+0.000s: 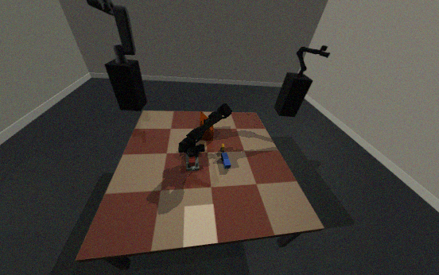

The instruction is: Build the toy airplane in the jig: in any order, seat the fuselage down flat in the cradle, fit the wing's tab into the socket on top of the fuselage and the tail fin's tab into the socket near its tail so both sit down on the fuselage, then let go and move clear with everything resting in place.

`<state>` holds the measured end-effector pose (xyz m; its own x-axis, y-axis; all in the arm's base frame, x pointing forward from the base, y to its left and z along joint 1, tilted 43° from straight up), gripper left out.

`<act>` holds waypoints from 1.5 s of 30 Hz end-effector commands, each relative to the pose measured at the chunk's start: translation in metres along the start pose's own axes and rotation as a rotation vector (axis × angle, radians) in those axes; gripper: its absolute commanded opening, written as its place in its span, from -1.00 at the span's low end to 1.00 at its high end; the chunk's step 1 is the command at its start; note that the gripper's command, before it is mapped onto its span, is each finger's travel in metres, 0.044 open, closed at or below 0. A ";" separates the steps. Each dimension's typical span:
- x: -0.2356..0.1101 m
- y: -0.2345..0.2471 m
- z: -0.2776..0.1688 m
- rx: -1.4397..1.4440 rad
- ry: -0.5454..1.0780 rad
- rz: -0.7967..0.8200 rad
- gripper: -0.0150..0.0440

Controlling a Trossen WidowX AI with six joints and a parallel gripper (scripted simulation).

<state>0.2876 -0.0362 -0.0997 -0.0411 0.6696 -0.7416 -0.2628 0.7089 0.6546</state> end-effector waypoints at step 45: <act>-0.002 -0.001 0.001 0.001 0.001 0.000 1.00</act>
<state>0.2858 -0.0294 -0.1055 -0.0482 0.6724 -0.7386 -0.2599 0.7056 0.6593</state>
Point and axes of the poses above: the point midway between the two fingers, 35 mm back from their tips, its own x axis out along the fingers, its own y axis across the jaws, z = x × y, the point moved 4 cm from there along -x, back along the fingers, and after that the axes turned 7 degrees about -x, right-handed, at the moved point
